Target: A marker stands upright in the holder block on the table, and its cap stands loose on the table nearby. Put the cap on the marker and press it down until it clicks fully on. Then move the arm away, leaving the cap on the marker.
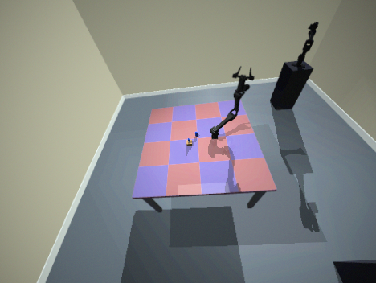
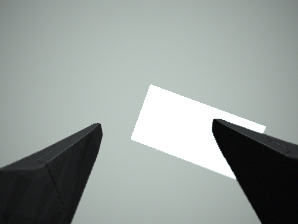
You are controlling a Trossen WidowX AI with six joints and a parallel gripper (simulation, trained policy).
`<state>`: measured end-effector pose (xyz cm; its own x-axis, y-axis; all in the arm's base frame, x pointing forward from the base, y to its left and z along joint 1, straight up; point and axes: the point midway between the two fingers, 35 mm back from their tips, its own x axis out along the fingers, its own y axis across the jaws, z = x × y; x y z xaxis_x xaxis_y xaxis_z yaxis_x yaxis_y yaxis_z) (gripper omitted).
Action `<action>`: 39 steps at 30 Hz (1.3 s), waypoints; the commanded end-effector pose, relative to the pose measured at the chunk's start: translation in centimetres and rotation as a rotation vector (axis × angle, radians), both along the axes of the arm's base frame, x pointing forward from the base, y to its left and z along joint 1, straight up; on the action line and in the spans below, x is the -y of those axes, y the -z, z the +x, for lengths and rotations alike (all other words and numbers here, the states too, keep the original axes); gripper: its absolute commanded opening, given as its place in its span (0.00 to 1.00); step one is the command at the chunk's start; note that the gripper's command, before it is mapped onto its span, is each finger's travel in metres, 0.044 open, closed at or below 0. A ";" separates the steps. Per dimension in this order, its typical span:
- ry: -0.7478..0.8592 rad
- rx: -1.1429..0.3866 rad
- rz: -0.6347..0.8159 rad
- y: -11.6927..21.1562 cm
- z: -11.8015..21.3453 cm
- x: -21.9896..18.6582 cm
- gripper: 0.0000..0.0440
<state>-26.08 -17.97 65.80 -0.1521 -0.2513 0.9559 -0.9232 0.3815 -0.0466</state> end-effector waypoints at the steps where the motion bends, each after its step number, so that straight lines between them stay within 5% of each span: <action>1: -0.002 -0.010 -0.005 -0.1 0.3 -0.1 0.85; 8: -0.008 -0.085 -0.051 -0.4 2.1 -1.1 0.49; 39: -0.132 -0.415 -0.264 0.2 11.0 -5.6 0.65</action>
